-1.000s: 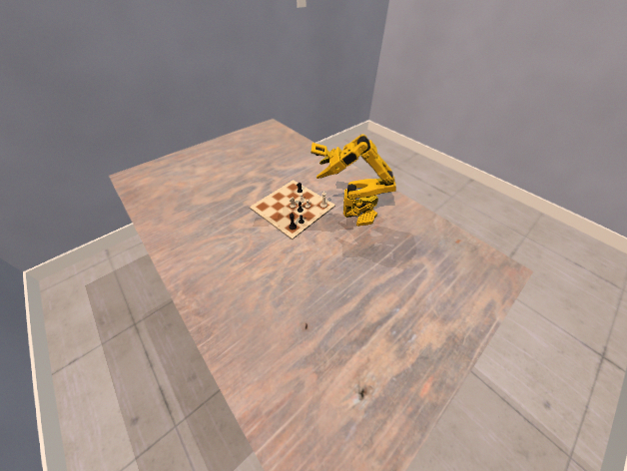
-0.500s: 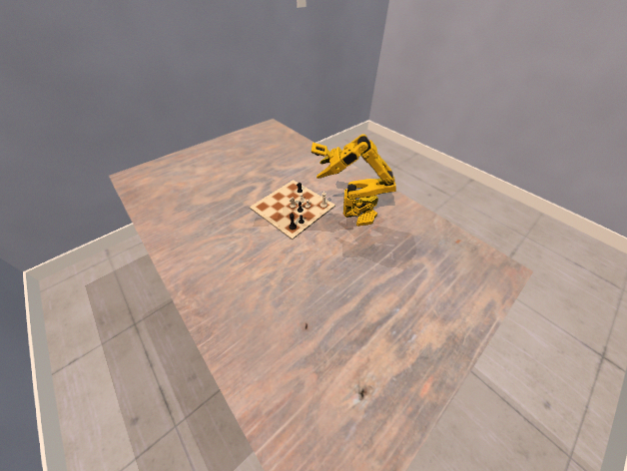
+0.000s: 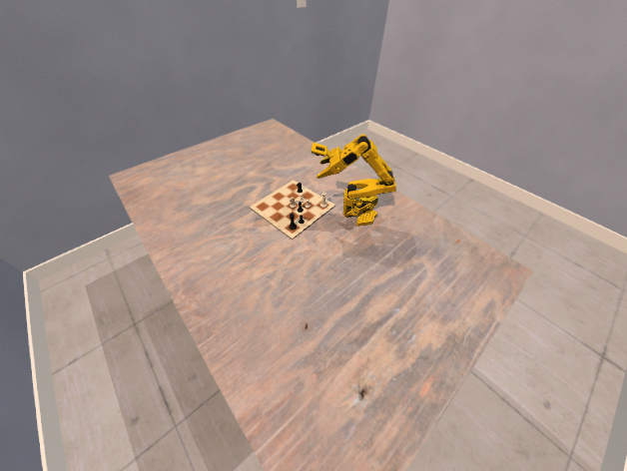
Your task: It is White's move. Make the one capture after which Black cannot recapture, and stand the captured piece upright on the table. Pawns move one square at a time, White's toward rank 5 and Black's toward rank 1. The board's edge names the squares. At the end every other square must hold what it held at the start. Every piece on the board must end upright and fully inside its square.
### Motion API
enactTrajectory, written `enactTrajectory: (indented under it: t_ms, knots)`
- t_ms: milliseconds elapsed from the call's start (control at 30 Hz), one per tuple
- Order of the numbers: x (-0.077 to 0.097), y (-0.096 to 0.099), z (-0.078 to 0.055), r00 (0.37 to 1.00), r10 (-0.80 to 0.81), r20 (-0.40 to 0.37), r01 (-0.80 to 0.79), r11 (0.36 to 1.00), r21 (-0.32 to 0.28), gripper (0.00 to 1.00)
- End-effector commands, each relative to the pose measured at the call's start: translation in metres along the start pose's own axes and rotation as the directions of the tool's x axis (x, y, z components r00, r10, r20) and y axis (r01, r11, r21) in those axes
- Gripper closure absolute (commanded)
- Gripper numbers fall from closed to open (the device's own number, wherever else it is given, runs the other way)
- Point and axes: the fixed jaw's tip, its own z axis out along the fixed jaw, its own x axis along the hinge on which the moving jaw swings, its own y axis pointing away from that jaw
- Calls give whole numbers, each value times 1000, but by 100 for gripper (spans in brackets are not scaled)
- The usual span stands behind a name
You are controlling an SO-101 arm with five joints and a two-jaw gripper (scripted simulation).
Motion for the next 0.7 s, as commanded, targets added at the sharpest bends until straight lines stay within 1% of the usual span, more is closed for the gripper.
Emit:
enactTrajectory:
  t_ms: [0,133,233,300,400,533,667]
  knots:
    - [4,-2,2,1000,2,-23,-1,1000,7,60]
    - [0,-3,2,999,8,-36,-7,1000,13,61]
    - [-6,-5,3,998,18,-55,-17,1000,21,63]
    - [-6,-5,3,998,18,-55,-17,1000,21,63]
    - [-15,-8,5,996,34,-84,-31,999,34,66]
    - [-30,-15,13,989,63,-134,-56,997,57,70]
    - [-47,-26,28,976,102,-193,-87,993,85,76]
